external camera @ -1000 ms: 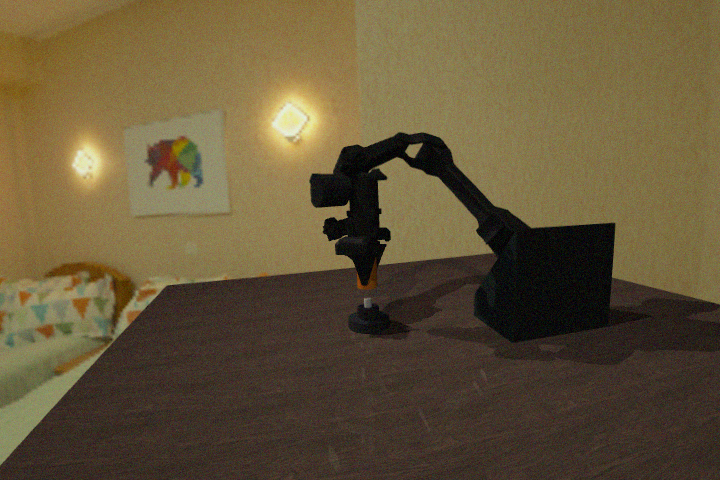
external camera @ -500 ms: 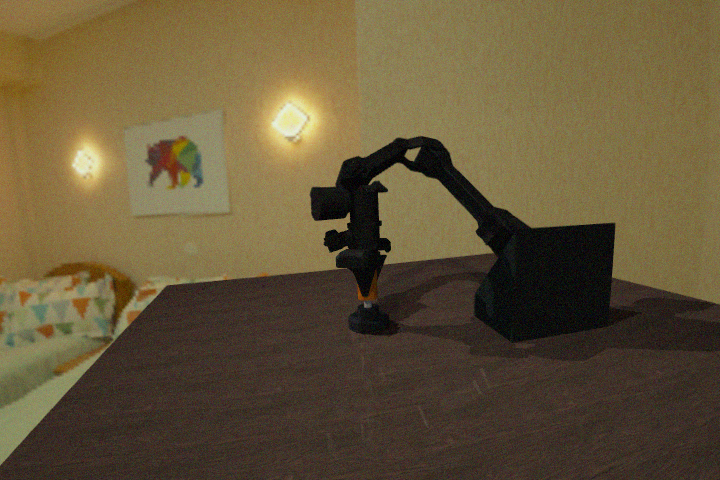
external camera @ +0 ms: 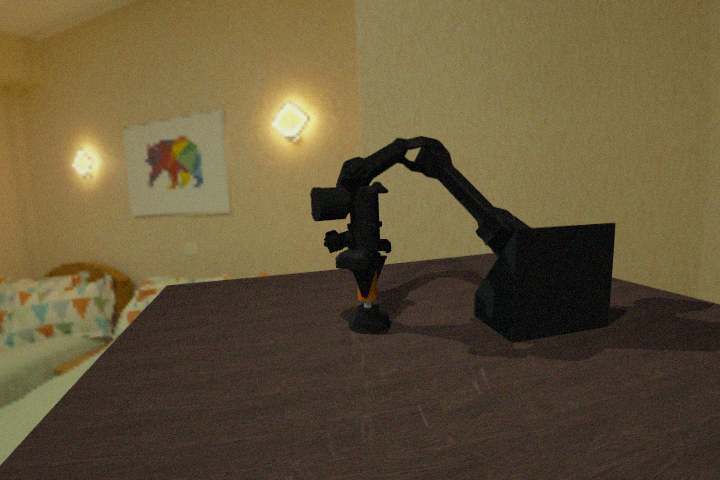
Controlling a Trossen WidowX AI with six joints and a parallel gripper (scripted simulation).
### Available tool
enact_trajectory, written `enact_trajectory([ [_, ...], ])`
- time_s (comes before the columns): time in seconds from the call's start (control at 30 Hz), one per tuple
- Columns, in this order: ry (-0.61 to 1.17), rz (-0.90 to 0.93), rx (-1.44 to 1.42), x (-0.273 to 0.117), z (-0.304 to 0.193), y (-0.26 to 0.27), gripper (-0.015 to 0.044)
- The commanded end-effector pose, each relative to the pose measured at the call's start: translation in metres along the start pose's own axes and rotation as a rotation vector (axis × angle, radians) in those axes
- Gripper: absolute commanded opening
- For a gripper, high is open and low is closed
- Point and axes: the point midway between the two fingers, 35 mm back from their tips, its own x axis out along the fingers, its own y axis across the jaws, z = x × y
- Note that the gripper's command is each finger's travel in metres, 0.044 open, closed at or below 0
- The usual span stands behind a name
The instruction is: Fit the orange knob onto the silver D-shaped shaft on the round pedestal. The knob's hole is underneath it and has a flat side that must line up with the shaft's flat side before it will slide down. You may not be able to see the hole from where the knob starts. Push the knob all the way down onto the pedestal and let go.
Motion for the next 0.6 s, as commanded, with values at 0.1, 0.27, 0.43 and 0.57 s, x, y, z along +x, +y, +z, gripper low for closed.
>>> enact_trajectory([
  [0.1, -0.003, -0.002, -0.003, -0.0024, 0.0001, -0.0015, 0.0000],
  [0.27, -0.003, -0.002, -0.012, -0.0045, 0.0007, -0.0020, 0.0000],
  [0.43, -0.002, -0.002, -0.171, -0.0054, 0.0012, -0.0018, 0.0000],
  [0.57, -0.002, -0.002, -0.212, -0.0053, 0.0022, -0.0007, 0.0000],
])
